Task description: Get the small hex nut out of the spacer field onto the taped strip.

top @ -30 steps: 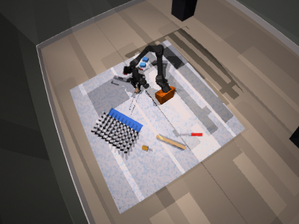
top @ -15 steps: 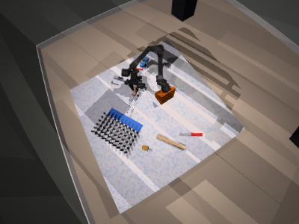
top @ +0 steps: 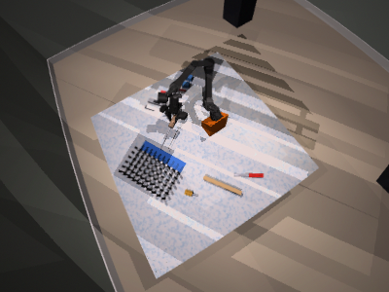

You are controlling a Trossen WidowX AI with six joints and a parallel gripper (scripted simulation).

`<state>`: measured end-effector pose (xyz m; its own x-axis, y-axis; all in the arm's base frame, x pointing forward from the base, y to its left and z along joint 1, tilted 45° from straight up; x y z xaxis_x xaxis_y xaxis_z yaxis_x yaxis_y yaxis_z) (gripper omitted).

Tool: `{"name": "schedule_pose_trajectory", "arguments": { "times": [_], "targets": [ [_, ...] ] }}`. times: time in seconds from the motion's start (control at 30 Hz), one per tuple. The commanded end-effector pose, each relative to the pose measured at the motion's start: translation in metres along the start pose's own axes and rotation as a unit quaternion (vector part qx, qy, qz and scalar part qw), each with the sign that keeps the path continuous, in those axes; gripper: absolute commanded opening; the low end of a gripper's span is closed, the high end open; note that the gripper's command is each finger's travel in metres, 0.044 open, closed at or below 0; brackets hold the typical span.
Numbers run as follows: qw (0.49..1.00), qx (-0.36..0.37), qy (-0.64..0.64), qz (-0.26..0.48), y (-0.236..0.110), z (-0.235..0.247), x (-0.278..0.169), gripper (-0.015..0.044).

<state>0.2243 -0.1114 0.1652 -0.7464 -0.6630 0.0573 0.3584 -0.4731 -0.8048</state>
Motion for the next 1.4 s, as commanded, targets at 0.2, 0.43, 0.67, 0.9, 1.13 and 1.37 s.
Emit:
{"name": "schedule_pose_trajectory", "arguments": {
  "times": [0.2,0.43,0.67,0.9,1.13,1.37],
  "targets": [
    [0.999,0.045,-0.001,0.014,-0.010,-0.007,-0.028,0.0000],
    [0.997,0.078,0.001,0.029,-0.019,-0.014,-0.048,0.0000],
    [0.994,0.098,0.005,0.041,-0.025,-0.020,-0.061,0.0000],
    [0.995,0.092,0.006,0.041,0.002,-0.017,-0.057,0.0000],
    [0.995,0.088,0.007,0.041,0.037,-0.015,-0.046,0.0000],
    [0.995,0.088,0.007,0.041,0.067,-0.016,-0.029,0.0000]
  ]
}}
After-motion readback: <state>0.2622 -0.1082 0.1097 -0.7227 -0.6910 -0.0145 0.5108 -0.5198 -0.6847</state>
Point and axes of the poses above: the point midway between the two fingers, 35 mm back from their tips, its own y axis out along the fingers, its own z axis across the jaws, x = y × z, the point moved 4 cm from there along -y, back along the fingers, and after that the axes turned 6 degrees about -y, right-handed, at the moved point
